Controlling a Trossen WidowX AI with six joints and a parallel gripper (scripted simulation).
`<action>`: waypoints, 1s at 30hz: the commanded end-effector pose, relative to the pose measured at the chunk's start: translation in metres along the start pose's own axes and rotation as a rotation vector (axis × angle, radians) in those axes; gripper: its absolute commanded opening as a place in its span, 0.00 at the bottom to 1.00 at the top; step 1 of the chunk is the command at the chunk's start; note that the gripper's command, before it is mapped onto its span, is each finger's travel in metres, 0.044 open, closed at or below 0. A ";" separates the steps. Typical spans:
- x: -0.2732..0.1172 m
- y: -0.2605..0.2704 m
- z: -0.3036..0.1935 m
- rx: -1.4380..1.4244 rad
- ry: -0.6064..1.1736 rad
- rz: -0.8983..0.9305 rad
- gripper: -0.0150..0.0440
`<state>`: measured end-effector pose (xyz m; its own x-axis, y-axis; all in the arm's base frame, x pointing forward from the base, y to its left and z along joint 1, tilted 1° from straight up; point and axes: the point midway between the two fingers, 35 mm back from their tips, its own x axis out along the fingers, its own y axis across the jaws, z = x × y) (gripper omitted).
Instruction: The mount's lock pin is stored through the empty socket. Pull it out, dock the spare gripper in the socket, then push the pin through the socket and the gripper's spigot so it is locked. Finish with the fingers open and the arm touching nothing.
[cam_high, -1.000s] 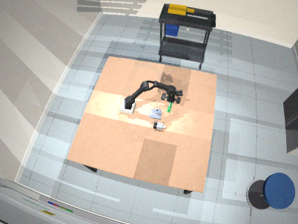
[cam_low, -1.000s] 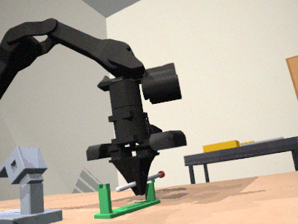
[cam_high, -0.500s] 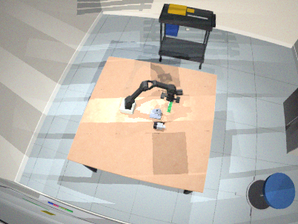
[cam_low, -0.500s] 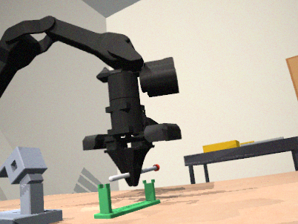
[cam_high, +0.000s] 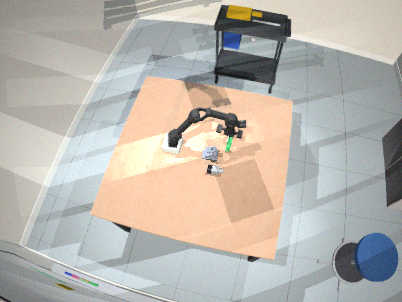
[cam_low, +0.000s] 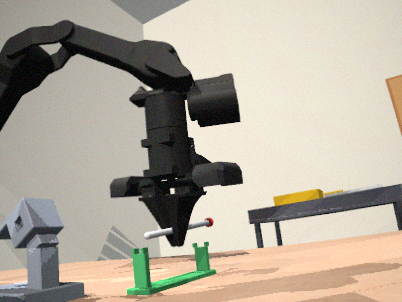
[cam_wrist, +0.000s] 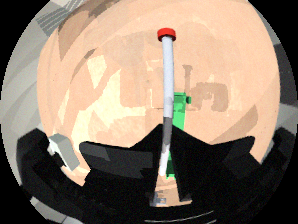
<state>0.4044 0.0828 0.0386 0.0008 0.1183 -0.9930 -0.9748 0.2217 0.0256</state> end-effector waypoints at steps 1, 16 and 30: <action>-0.002 -0.002 -0.007 -0.002 0.001 0.000 0.25; -0.019 -0.014 -0.048 -0.012 0.005 0.000 0.25; -0.007 -0.016 -0.053 -0.014 0.006 0.009 0.25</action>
<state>0.4083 0.0277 0.0454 -0.0019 0.1158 -0.9933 -0.9770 0.2117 0.0265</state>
